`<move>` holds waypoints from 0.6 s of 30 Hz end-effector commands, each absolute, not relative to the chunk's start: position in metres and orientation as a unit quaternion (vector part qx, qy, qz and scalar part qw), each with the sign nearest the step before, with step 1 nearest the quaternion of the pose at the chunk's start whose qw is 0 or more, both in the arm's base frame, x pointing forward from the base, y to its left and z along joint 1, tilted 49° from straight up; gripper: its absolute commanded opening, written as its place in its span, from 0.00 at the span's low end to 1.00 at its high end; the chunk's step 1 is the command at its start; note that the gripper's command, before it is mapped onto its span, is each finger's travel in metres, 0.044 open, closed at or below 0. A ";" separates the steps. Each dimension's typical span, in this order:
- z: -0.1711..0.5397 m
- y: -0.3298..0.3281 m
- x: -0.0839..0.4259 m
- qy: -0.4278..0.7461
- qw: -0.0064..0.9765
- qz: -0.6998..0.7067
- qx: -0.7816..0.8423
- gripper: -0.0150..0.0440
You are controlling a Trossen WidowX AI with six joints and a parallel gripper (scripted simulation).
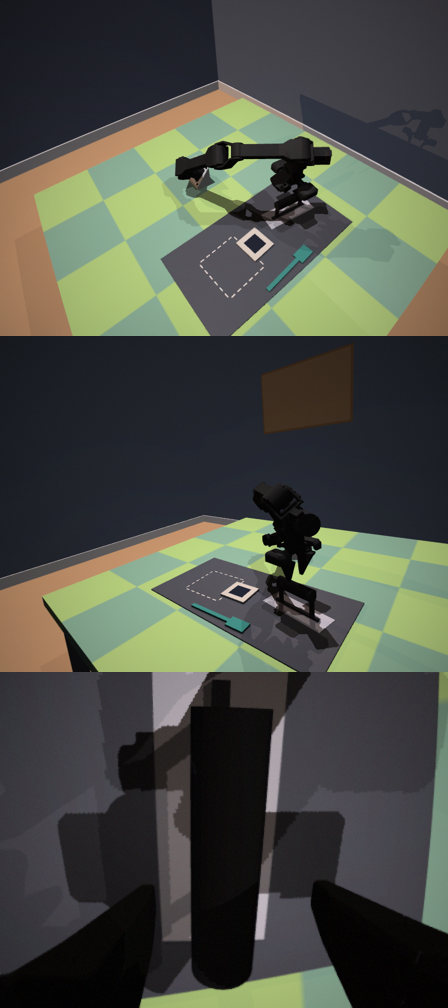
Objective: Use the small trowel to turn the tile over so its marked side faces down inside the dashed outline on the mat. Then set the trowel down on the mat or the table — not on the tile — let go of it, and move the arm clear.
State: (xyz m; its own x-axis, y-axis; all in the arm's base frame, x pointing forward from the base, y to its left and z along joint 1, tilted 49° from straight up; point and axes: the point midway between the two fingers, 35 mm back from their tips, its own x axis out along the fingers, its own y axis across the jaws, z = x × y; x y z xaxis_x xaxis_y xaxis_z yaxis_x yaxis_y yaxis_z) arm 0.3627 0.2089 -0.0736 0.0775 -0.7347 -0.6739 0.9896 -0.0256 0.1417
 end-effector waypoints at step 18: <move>-0.098 0.181 0.367 0.202 0.662 -0.653 0.309 0.71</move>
